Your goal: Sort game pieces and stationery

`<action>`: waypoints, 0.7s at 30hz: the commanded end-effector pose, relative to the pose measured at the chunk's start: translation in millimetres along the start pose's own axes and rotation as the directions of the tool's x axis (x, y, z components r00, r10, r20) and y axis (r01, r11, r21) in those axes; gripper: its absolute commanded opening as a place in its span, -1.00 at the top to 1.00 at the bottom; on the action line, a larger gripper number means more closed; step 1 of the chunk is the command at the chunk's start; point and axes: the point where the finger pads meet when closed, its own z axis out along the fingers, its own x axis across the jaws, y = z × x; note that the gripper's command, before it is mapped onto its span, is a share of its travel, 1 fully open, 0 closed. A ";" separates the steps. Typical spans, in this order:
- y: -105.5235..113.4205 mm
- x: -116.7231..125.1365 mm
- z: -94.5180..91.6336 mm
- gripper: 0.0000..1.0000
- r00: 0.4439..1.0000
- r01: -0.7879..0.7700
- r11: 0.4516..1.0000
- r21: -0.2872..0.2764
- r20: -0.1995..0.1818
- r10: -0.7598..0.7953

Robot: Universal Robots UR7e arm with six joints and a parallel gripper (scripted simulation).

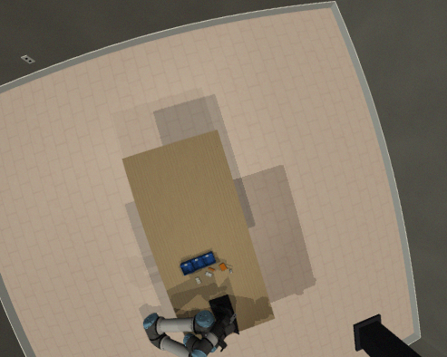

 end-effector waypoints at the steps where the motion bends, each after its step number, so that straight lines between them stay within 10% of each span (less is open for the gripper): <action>1: 18.6 29.4 23.0 0.39 1.000 0.001 1.000 -0.001 0.018 -0.001; 14: 25.9 25.7 22.0 0.39 0.999 -0.029 1.000 -0.008 -0.021 0.029; 21: 13.2 -4.7 -8.8 0.39 0.999 -0.043 0.998 -0.052 -0.028 0.042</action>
